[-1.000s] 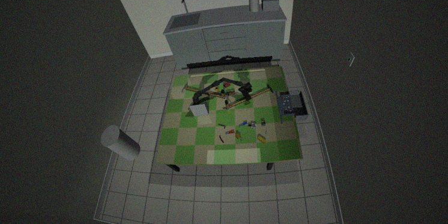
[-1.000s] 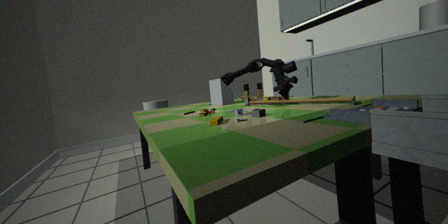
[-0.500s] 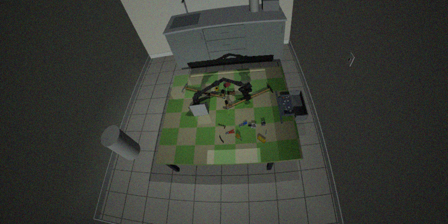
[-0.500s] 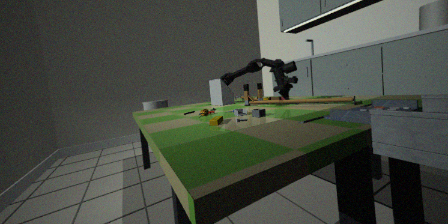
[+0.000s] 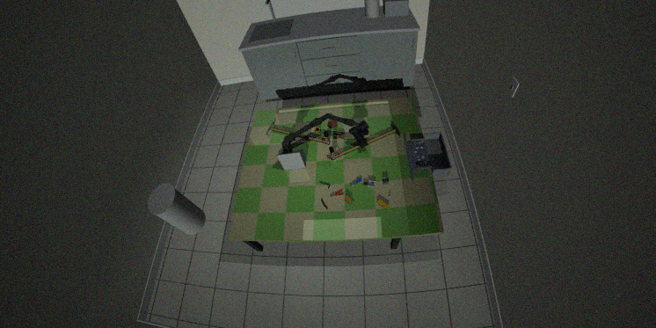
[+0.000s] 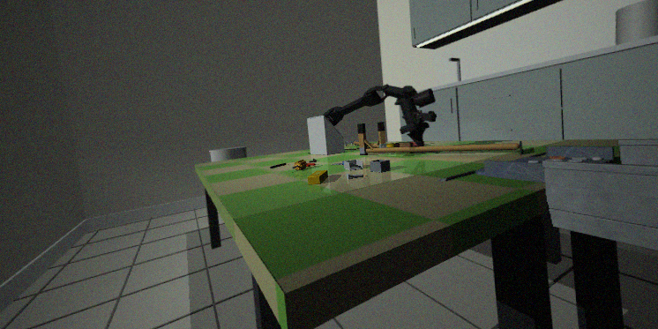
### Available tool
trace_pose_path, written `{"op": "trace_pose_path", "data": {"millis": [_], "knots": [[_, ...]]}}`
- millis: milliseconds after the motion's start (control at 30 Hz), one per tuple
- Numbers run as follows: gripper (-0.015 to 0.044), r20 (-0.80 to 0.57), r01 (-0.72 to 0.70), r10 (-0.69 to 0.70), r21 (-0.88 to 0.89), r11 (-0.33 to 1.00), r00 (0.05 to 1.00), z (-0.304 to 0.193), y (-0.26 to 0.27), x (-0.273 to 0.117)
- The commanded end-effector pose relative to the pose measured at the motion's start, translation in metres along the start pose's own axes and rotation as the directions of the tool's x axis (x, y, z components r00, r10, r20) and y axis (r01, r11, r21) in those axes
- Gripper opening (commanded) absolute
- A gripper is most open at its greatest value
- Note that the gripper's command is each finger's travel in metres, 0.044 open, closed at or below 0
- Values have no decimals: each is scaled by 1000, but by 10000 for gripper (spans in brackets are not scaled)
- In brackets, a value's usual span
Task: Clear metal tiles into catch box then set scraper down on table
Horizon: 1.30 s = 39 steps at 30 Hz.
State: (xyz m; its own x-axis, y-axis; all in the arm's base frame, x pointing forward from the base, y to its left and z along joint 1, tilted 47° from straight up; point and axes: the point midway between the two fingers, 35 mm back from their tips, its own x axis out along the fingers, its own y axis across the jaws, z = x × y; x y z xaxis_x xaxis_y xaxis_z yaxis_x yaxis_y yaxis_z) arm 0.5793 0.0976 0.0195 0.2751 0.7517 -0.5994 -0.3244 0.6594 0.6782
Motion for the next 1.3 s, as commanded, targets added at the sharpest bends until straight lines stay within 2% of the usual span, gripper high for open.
{"op": "trace_pose_path", "data": {"millis": [0, 367, 1100, 1267], "knots": [[0, 16, 4, -4, -9, 1000, 1000, 6, 1, -17], [0, 17, 6, -6, -6, 1000, 1000, 7, 2, -26], [0, -32, 28, -25, 112, 993, 999, -16, 41, -143], [0, -35, 28, -24, 120, 992, 999, -18, 44, -150]]}}
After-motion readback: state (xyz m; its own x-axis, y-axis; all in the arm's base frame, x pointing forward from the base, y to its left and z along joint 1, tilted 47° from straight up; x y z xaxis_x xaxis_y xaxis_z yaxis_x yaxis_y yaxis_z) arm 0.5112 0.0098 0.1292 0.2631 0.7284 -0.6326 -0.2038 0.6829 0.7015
